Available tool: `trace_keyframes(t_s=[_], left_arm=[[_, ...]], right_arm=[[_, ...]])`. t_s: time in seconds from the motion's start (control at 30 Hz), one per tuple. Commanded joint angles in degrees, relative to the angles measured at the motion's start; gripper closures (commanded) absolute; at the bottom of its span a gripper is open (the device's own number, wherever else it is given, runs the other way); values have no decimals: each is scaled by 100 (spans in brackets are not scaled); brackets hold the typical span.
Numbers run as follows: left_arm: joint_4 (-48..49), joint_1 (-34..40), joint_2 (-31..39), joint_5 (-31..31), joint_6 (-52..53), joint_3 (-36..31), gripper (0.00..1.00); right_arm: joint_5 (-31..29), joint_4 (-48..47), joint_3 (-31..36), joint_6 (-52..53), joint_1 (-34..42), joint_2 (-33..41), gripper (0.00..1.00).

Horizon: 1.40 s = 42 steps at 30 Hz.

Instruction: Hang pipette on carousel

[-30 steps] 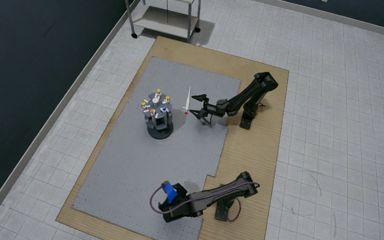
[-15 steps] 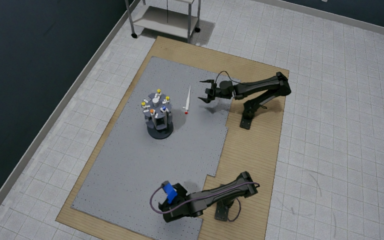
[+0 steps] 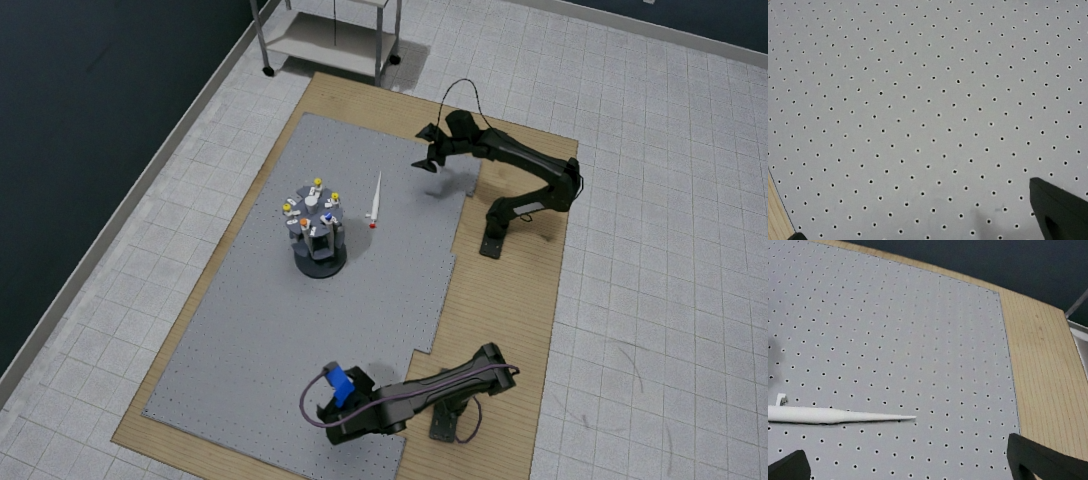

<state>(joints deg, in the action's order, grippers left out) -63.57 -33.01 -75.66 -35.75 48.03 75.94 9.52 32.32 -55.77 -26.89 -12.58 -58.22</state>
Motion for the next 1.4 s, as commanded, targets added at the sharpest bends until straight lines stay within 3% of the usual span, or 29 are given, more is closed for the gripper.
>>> trace_keyframes(t_s=[0.0, 0.03, 0.07, 0.17, 0.4, 0.43, 0.53, 0.6, 0.8, 1.0, 1.17, 1.37], left_arm=[[74, -32, 26, -113, 50, 81, 0], [74, -32, 26, -113, 50, 81, 0], [74, -32, 26, -113, 50, 81, 0], [74, -32, 26, -113, 50, 81, 0], [74, -32, 26, -113, 50, 81, 0], [74, -32, 26, -113, 50, 81, 0], [74, -32, 26, -113, 50, 81, 0], [74, -32, 26, -113, 50, 81, 0], [74, -32, 26, -113, 50, 81, 0], [74, -32, 26, -113, 50, 81, 0], [74, -32, 26, -113, 50, 81, 0], [74, -32, 26, -113, 50, 81, 0]], right_arm=[[1050, 910, -371, -7, -457, -220, 0], [1050, 910, -371, -7, -457, -220, 0], [1525, 1314, -709, -195, -858, -499, 0], [2214, 1914, -1213, -825, -1599, -923, 0], [2797, 2846, -2022, -1994, -2505, -1629, 0], [2849, 2763, -1952, -2145, -2312, -1649, 51], [2953, 2359, -1431, -2440, -2004, -1468, 51], [2953, 2359, -1431, -2440, -2004, -1468, 51], [3098, 1154, -803, -2848, -1296, -1537, 51], [3652, 898, -862, -4047, -1633, -1684, 51], [3744, 904, -887, -4112, -1659, -1747, 51], [3970, -329, -106, -4490, -934, -1905, 51]])
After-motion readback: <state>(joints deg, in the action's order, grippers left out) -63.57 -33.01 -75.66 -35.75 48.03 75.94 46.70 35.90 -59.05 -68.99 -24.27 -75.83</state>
